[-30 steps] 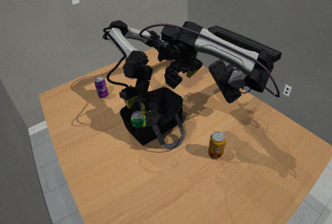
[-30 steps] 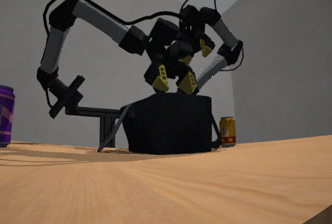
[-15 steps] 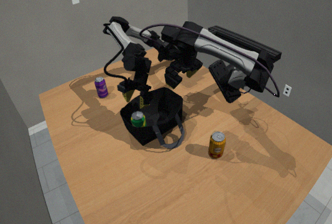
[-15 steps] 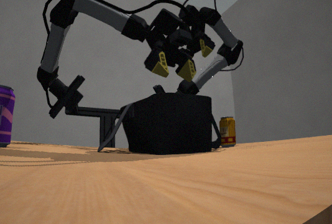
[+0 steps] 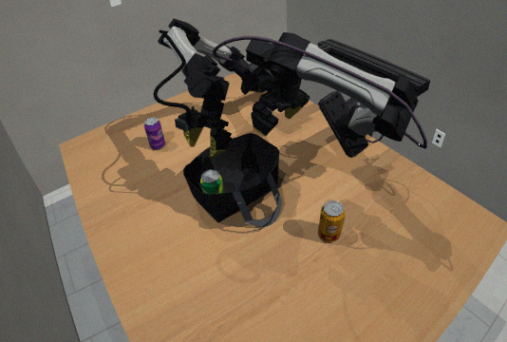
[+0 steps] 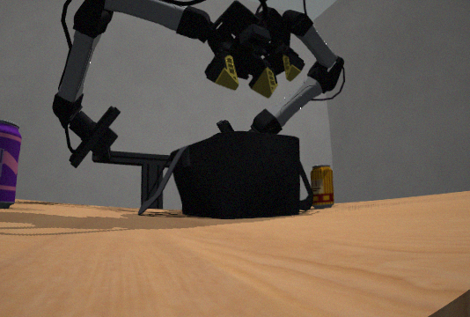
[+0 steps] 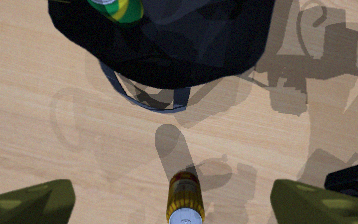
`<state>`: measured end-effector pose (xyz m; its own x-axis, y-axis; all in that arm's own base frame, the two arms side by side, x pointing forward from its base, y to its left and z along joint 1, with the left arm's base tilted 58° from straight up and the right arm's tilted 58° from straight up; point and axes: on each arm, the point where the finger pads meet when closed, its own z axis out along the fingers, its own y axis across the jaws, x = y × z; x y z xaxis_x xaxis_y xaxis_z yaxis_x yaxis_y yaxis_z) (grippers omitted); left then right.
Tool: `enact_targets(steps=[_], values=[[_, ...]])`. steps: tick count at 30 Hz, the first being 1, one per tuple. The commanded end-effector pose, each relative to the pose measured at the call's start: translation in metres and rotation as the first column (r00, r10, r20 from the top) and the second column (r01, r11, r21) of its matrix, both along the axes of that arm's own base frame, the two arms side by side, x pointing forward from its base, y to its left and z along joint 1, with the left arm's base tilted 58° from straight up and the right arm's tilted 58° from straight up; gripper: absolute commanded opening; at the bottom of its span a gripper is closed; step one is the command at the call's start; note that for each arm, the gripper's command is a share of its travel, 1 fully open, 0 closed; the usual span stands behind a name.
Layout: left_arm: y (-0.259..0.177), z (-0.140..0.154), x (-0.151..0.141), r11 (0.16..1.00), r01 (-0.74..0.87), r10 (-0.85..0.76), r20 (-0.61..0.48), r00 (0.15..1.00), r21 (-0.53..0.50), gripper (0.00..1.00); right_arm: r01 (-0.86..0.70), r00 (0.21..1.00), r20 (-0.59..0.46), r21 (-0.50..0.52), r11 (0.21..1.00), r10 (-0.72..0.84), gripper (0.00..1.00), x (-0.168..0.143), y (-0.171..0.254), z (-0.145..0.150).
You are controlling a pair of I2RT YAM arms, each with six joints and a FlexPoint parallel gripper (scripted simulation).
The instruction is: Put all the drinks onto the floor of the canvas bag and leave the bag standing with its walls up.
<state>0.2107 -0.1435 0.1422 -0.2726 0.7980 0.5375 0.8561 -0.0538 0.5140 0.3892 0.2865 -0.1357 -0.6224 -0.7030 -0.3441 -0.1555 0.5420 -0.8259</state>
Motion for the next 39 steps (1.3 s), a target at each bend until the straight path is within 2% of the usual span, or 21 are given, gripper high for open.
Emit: enact_targets(steps=[1, 5, 10, 12, 15, 17, 20, 38, 39], values=[[-0.009, 0.006, -0.003, 0.999, 0.008, -0.008, 0.008, 1.0, -0.033, 1.0, 0.028, 0.999, 0.035, 0.045, 0.999, -0.03, 0.86, 0.012, 0.007, 0.025], [-0.009, 0.006, -0.003, 0.999, 0.008, -0.008, 0.008, 1.0, -0.033, 1.0, 0.026, 1.0, 0.011, 0.007, 1.0, -0.026, 0.86, 0.001, -0.004, 0.011], [-0.009, 0.006, -0.003, 0.999, 0.008, -0.008, 0.008, 1.0, -0.033, 1.0, 0.024, 1.0, 0.019, 0.02, 1.0, -0.024, 0.86, 0.004, 0.001, 0.014], [-0.009, 0.006, -0.003, 0.999, 0.008, -0.008, 0.008, 1.0, -0.033, 1.0, 0.024, 1.0, 0.003, -0.004, 1.0, -0.024, 0.86, -0.003, -0.008, 0.005], [-0.009, 0.006, -0.003, 0.999, 0.008, -0.008, 0.008, 1.0, -0.033, 1.0, 0.005, 0.999, 0.033, 0.016, 1.0, -0.005, 0.86, 0.003, 0.001, 0.009], [0.008, 0.002, -0.005, 1.0, 0.006, -0.006, -0.038, 0.999, 0.01, 1.0, 0.019, 0.999, 0.026, 0.024, 1.0, -0.02, 0.86, 0.005, 0.003, 0.01], [-0.003, 0.008, -0.003, 1.0, 0.021, -0.021, -0.008, 1.0, -0.023, 1.0, 0.019, 0.999, 0.027, 0.026, 0.999, -0.02, 0.86, 0.005, 0.004, 0.01], [-0.003, 0.006, -0.002, 1.0, 0.018, -0.018, -0.011, 1.0, -0.016, 1.0, 0.019, 0.999, 0.027, 0.026, 0.999, -0.02, 0.84, 0.005, 0.004, 0.01], [-0.003, 0.006, -0.002, 1.0, 0.018, -0.018, -0.011, 1.0, -0.016, 1.0, 0.025, 0.997, 0.067, 0.091, 0.996, -0.031, 0.84, 0.024, 0.01, 0.035]])
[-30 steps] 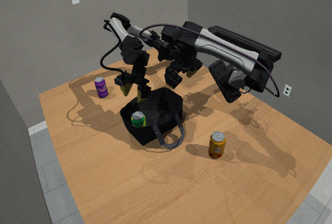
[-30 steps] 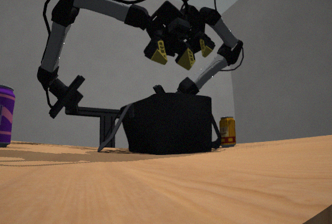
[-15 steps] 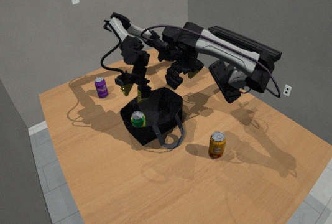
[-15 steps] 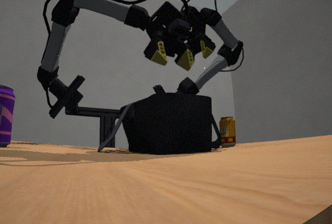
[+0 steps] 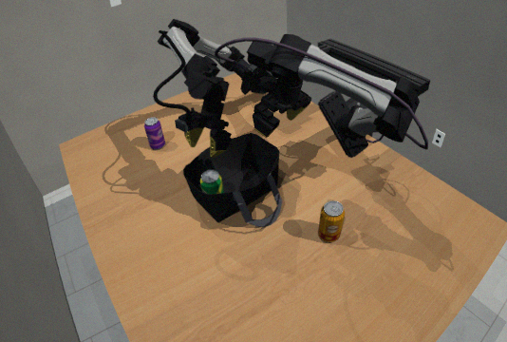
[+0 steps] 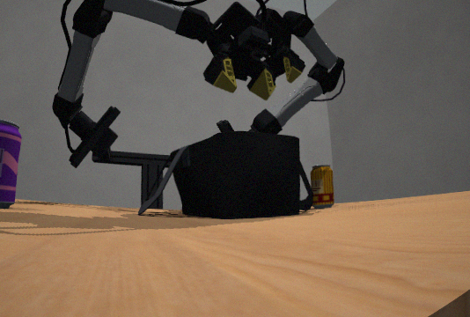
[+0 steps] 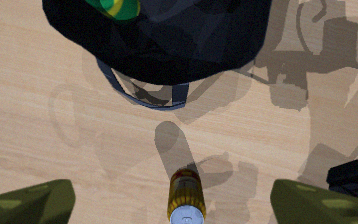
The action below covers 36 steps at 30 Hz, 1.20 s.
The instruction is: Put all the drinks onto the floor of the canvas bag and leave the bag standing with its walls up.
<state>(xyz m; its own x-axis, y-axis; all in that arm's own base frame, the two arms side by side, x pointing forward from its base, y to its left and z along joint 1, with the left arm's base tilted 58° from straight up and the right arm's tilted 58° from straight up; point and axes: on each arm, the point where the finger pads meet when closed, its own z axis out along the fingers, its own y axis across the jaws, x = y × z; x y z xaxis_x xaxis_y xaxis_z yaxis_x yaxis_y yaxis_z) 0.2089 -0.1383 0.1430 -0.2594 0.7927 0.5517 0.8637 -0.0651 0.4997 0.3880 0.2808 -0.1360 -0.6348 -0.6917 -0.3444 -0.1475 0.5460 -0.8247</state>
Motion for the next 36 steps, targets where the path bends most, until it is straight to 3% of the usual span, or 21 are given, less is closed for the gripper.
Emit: enact_targets(steps=[1, 8, 20, 22, 36], values=[[-0.009, 0.006, 0.0, 1.0, 0.012, -0.012, 0.004, 1.0, -0.028, 1.0, 0.002, 1.0, 0.021, 0.055, 0.998, -0.003, 0.84, 0.017, 0.005, 0.025], [-0.009, 0.006, 0.0, 1.0, 0.012, -0.012, 0.004, 1.0, -0.028, 1.0, -0.019, 0.999, -0.046, 0.042, 0.999, 0.021, 0.84, 0.034, -0.01, 0.052], [-0.009, 0.006, 0.0, 1.0, 0.012, -0.012, 0.004, 1.0, -0.028, 1.0, -0.105, 0.976, -0.187, 0.042, 0.994, 0.111, 0.84, 0.07, -0.092, 0.147], [-0.009, 0.006, 0.0, 1.0, 0.012, -0.012, 0.004, 1.0, -0.028, 1.0, -0.105, 0.976, -0.187, 0.042, 0.994, 0.111, 0.84, 0.07, -0.092, 0.147], [-0.009, 0.006, 0.0, 1.0, 0.012, -0.012, 0.004, 1.0, -0.028, 1.0, -0.246, 0.948, -0.208, -0.008, 0.969, 0.239, 0.84, 0.057, -0.213, 0.258]])
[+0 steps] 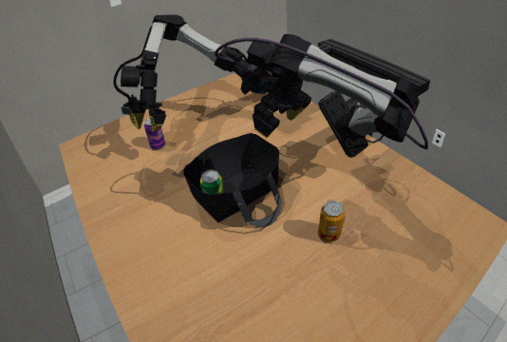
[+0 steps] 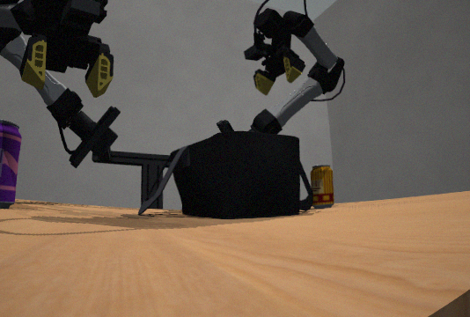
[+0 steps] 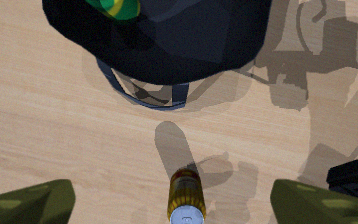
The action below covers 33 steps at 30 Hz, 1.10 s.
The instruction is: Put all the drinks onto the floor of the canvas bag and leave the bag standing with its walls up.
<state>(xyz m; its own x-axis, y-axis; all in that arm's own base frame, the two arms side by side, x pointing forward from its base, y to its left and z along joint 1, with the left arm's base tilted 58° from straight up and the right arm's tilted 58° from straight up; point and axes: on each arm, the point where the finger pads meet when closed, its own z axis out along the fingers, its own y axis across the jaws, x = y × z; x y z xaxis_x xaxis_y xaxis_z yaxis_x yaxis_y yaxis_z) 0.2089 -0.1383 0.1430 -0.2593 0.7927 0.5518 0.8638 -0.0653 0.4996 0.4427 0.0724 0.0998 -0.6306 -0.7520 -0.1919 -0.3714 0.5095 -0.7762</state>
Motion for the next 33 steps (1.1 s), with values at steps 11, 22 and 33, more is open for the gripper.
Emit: enact_targets(steps=[11, 22, 33], values=[[-0.009, 0.006, 0.0, 1.0, 0.012, -0.012, 0.004, 1.0, -0.028, 1.0, -0.213, 0.976, 0.037, -0.066, 0.975, 0.215, 0.84, -0.031, -0.062, 0.063], [-0.009, 0.006, 0.0, 1.0, 0.012, -0.012, 0.004, 1.0, -0.028, 1.0, -0.202, 0.976, 0.064, -0.095, 0.975, 0.209, 0.84, -0.047, -0.086, 0.079], [-0.009, 0.006, 0.0, 1.0, 0.012, -0.012, 0.004, 1.0, -0.028, 1.0, -0.184, 0.981, 0.053, -0.09, 0.979, 0.189, 0.84, -0.04, -0.099, 0.065]])
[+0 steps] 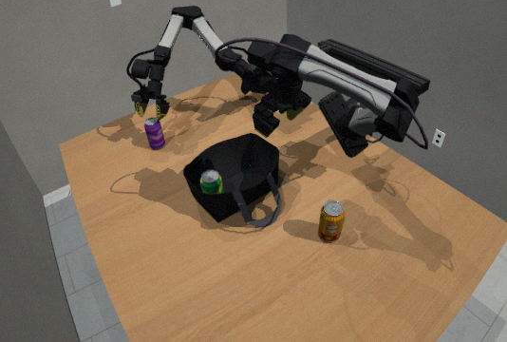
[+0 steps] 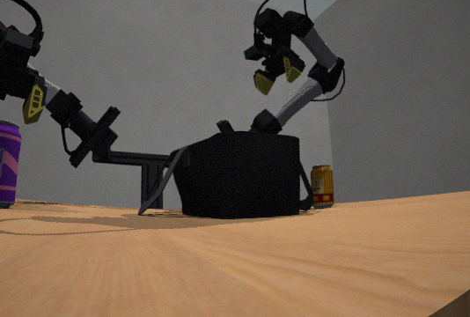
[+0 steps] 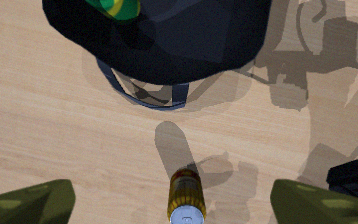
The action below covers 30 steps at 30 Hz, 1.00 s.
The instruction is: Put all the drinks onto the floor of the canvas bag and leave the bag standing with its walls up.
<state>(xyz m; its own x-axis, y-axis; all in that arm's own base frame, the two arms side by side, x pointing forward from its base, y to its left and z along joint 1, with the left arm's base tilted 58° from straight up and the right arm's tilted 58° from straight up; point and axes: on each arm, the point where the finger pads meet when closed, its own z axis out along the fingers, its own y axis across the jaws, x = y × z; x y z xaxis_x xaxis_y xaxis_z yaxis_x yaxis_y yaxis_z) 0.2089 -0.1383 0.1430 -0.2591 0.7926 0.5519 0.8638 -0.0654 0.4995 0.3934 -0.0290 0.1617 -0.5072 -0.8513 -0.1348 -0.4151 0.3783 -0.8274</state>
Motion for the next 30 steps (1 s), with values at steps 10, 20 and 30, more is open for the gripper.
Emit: enact_targets(steps=[10, 20, 30], values=[[-0.009, 0.006, 0.0, 1.0, 0.012, -0.012, 0.005, 1.0, -0.029, 1.0, -0.043, 0.999, 0.031, 0.004, 0.999, 0.043, 0.84, 0.013, -0.008, -0.004], [-0.009, 0.006, 0.0, 1.0, 0.012, -0.012, 0.005, 1.0, -0.029, 1.0, -0.032, 0.999, 0.035, 0.003, 0.999, 0.032, 0.84, 0.018, -0.02, -0.007], [-0.009, 0.006, 0.0, 1.0, 0.012, -0.012, 0.005, 1.0, -0.029, 1.0, -0.04, 0.999, 0.035, 0.0, 0.999, 0.04, 0.84, 0.024, -0.032, -0.018]])
